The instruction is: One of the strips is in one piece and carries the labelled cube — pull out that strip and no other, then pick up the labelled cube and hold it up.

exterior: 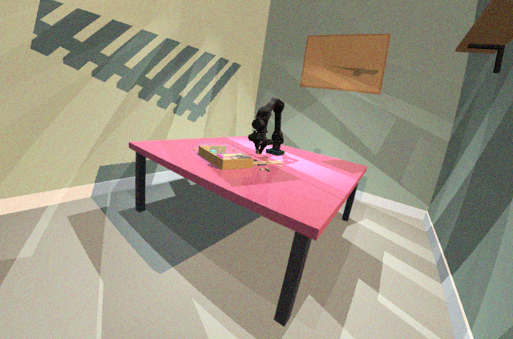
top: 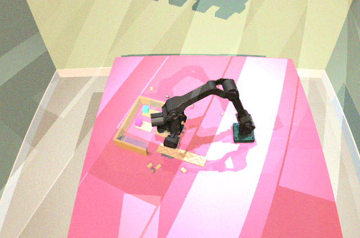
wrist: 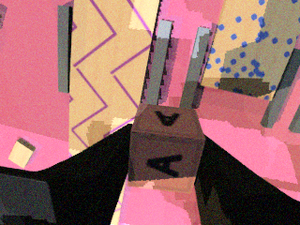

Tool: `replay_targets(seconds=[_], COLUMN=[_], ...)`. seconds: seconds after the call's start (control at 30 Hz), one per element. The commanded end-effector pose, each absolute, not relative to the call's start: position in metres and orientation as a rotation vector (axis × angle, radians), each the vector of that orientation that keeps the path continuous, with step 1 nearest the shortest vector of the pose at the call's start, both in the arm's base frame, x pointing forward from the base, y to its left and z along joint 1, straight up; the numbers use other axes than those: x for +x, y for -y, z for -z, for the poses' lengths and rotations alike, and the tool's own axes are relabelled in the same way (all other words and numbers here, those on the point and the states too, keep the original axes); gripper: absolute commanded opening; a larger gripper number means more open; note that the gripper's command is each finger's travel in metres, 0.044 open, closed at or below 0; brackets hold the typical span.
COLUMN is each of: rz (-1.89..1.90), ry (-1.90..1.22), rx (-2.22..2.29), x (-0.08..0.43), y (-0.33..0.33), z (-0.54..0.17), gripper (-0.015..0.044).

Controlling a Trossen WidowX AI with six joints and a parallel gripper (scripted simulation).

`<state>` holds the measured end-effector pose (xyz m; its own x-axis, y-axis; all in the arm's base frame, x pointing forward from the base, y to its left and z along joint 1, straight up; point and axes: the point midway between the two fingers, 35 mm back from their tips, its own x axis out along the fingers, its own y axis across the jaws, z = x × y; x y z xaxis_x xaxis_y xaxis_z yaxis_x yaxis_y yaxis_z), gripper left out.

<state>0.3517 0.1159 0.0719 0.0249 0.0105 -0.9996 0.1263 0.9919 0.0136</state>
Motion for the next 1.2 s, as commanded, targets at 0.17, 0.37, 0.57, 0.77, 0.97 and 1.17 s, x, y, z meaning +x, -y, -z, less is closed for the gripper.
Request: replay_targets(seconds=[0.17,0.37,0.57,0.77,0.97,1.17], rz=[0.085,0.085,0.085,0.085,0.085,0.085], ry=[-1.543,-1.545,-1.546,-1.546,-1.546,-1.546], rx=[0.109,0.108,0.107,0.107,0.107,0.107], x=[0.323,0.303,0.288,0.288,0.287,0.287], y=[-0.107,-0.100,-0.095,-0.095,-0.095,-0.095], z=[-0.073,-0.071,-0.068,-0.092,-0.104,-0.104], gripper=[0.0000,0.0000,0.0000,0.0000,0.0000,0.0000])
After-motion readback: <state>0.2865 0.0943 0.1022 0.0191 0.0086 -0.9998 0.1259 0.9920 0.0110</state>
